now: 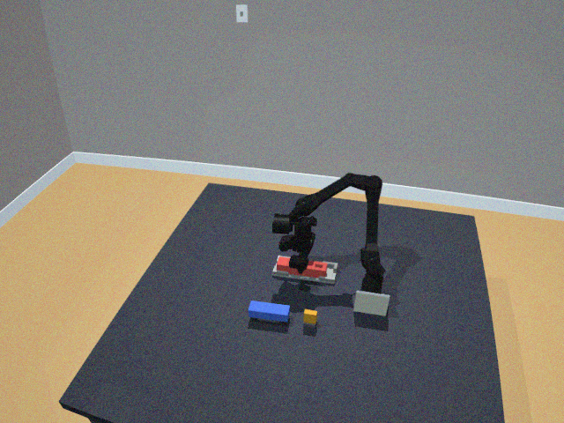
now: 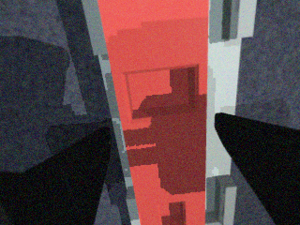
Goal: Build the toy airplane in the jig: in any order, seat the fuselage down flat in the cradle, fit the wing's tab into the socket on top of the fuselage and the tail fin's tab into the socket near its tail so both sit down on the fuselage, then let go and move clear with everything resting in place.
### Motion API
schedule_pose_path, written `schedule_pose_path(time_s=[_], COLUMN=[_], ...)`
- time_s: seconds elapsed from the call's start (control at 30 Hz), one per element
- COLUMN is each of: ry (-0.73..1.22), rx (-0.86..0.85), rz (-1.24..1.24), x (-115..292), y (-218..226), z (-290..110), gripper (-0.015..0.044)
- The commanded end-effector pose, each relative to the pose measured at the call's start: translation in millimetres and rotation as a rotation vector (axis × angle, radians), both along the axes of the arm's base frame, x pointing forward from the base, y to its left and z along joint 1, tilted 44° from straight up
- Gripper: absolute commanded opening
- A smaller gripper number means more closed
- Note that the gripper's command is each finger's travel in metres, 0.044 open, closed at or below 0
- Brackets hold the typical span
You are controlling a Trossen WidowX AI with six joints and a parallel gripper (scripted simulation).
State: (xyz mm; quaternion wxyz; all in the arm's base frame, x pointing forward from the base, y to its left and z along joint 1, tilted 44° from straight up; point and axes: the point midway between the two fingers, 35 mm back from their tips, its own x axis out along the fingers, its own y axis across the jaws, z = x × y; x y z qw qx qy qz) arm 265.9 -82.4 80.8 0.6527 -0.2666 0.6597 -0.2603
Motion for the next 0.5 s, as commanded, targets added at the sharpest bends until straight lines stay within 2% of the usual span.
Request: schedule_pose_path(time_s=[0.0,0.03,0.27,0.47], ry=[0.000,0.000,0.000,0.001], rx=[-0.001,-0.001,0.000,0.005], rz=[-0.001,-0.001,-0.001,0.004], x=[-0.1,-0.1,0.4,3.9], y=[0.1,0.1,1.9,59.5], z=[0.3,0.3,1.9,58.6], gripper=[0.0425,0.0440,0.0440,0.0440])
